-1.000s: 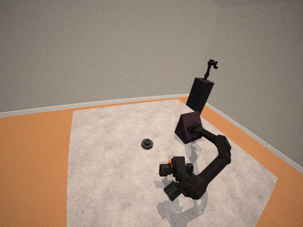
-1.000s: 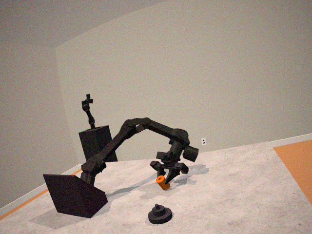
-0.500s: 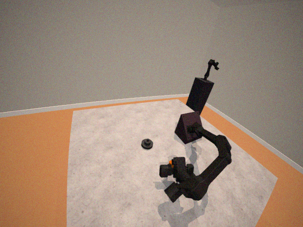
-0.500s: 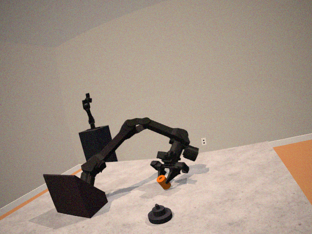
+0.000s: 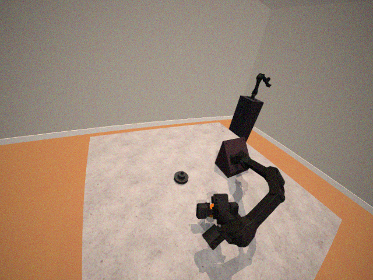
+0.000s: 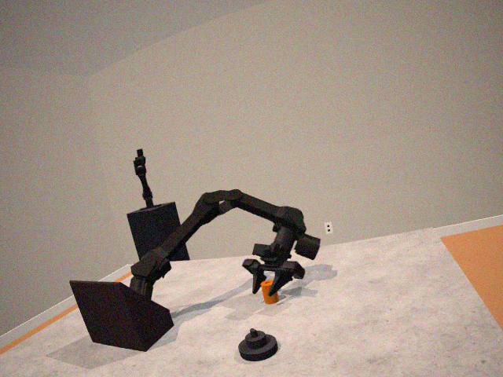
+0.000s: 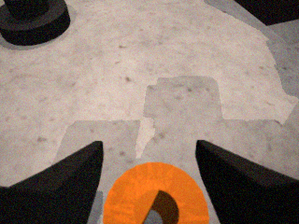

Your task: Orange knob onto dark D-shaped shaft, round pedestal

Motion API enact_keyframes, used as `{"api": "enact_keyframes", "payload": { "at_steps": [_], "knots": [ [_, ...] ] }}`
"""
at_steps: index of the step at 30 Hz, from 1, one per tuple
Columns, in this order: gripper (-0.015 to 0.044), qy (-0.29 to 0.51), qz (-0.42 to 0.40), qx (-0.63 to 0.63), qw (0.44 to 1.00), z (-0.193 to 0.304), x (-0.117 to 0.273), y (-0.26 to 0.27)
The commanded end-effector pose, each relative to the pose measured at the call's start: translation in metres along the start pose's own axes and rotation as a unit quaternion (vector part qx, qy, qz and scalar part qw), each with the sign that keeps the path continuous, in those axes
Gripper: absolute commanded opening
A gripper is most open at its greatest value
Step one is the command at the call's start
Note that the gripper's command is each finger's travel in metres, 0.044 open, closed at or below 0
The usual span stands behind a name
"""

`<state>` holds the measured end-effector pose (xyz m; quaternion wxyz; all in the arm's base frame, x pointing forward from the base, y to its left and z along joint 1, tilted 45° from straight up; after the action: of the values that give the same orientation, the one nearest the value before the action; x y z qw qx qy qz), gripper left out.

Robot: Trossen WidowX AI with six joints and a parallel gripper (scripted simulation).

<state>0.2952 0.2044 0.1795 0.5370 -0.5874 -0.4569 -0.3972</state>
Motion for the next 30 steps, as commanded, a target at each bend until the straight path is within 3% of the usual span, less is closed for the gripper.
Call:
{"api": "enact_keyframes", "payload": {
  "at_steps": [1,11,18,26,30],
  "knots": [
    [0.026,0.0,0.0,0.0,1.0,0.0,0.0,0.0],
    [0.026,0.0,0.0,0.0,1.0,0.0,0.0,0.0],
    [0.044,0.0,0.0,0.0,1.0,0.0,0.0,0.0],
    [0.044,0.003,0.001,0.0,1.0,-0.001,0.0,0.0],
    [0.044,0.073,0.004,-0.012,0.997,-0.028,0.009,0.001]
  ]
}}
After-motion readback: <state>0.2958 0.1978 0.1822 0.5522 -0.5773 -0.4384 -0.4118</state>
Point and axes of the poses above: the point midway between the two fingers, 35 mm back from their tips, its own x axis back along the fingers, its own y axis across the jaws, z = x × y, the point moved 7 cm from there along x, back along the fingers, and after that the axes turned 9 degrees about x, right-handed, at the moved point
